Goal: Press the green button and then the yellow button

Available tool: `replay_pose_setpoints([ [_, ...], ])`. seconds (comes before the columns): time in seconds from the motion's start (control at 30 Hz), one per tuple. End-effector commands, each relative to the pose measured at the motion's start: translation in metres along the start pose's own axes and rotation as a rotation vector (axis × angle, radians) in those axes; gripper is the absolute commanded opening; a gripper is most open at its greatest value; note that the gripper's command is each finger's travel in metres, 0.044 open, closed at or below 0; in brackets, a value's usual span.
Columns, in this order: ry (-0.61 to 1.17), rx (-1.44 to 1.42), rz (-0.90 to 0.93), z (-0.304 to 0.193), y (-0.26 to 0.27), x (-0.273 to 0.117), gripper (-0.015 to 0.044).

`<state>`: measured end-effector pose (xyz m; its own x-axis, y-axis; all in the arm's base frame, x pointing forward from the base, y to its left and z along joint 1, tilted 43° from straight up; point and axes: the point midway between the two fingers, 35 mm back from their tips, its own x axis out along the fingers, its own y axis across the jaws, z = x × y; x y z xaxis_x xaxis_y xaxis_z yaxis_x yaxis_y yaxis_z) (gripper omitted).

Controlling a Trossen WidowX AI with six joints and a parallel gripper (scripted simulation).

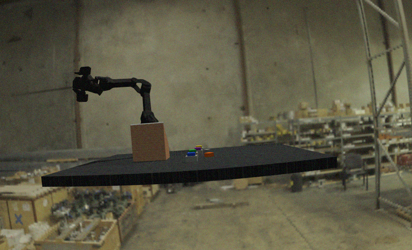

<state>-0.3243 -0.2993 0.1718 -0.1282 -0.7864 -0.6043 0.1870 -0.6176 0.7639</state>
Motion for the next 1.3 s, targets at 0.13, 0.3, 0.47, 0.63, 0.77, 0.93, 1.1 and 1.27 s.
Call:
replay_pose_setpoints([
  [0.13,0.102,-0.077,-0.011,-0.038,0.014,0.024,0.0400],
  [0.3,0.319,-0.265,-0.028,-0.124,0.034,0.062,0.0400],
  [0.47,0.560,-0.503,-0.029,-0.221,0.041,0.082,0.0400],
  [0.63,0.798,-0.754,-0.010,-0.314,0.034,0.081,0.0400],
  [0.77,0.988,-0.957,0.017,-0.382,0.021,0.067,0.0400],
  [0.93,1.229,-1.210,0.066,-0.457,-0.007,0.037,0.0400],
  [1.1,1.473,-1.460,0.128,-0.516,-0.043,-0.005,0.0400],
  [1.27,1.724,-1.701,0.203,-0.556,-0.086,-0.053,0.0400],
])
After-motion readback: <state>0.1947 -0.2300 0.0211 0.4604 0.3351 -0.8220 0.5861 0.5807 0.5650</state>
